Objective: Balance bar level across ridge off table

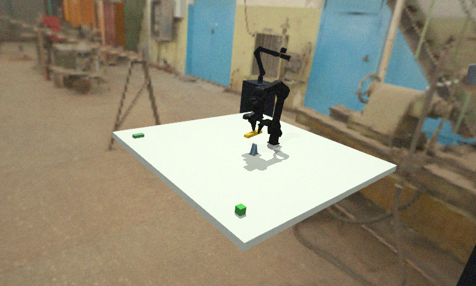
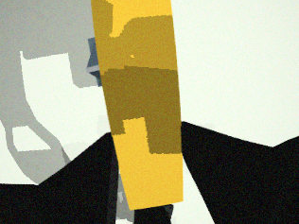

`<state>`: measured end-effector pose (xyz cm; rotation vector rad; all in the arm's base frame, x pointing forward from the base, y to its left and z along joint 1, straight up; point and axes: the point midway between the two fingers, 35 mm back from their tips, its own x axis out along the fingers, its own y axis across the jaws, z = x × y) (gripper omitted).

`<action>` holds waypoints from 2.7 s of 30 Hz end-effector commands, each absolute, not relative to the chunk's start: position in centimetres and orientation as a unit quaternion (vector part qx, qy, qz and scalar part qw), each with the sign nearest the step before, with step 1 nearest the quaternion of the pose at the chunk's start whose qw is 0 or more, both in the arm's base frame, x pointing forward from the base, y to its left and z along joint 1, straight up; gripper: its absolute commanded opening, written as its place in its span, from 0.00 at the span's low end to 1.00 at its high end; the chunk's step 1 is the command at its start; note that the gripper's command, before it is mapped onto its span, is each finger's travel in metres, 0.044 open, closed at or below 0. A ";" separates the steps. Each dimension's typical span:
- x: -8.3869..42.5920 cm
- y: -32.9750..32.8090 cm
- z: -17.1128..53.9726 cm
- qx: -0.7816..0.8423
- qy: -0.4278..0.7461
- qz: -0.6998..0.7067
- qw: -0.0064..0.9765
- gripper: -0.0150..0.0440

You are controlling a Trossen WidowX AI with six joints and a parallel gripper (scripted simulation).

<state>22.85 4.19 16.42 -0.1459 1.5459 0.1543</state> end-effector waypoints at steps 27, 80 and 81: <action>23.0 6.4 13.3 -0.087 0.694 0.089 0.709 0.25; 22.9 6.3 11.9 -0.087 0.694 0.089 0.709 0.25; 22.9 6.3 11.9 -0.087 0.694 0.089 0.709 0.25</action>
